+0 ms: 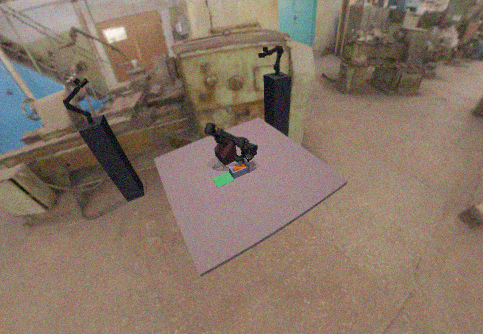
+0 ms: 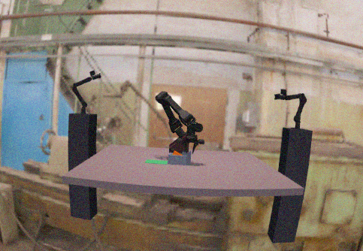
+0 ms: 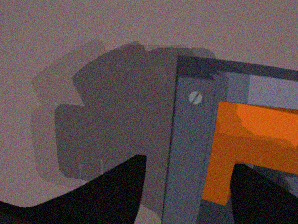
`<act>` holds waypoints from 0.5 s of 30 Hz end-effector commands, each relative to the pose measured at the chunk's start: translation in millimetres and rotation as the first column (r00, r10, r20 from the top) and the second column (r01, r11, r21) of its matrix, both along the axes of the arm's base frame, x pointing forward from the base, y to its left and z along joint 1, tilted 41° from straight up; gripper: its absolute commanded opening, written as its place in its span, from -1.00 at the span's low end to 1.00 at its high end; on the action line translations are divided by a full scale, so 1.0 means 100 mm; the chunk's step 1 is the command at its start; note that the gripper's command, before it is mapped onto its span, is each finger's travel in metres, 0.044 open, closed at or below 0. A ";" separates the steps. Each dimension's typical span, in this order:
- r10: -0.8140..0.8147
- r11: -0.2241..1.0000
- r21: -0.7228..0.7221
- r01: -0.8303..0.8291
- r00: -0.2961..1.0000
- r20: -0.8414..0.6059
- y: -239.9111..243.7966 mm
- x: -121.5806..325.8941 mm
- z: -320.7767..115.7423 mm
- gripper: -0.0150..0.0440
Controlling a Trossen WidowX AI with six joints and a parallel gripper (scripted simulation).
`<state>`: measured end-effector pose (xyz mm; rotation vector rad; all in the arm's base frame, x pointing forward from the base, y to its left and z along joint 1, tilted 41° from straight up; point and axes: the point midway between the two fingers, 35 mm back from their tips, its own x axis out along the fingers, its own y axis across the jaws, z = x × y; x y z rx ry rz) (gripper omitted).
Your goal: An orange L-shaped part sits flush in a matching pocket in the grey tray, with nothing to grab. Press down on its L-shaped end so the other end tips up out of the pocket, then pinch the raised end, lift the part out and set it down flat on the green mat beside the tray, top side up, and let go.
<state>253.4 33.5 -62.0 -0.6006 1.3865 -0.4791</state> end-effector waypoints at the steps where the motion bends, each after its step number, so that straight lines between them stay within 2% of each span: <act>1: 0.005 1.000 -0.005 -0.005 1.000 -0.004 -0.04 0.00 -0.03 0.12; 15: 0.005 1.000 -0.006 -0.005 1.000 -0.004 -0.18 0.03 -0.20 0.12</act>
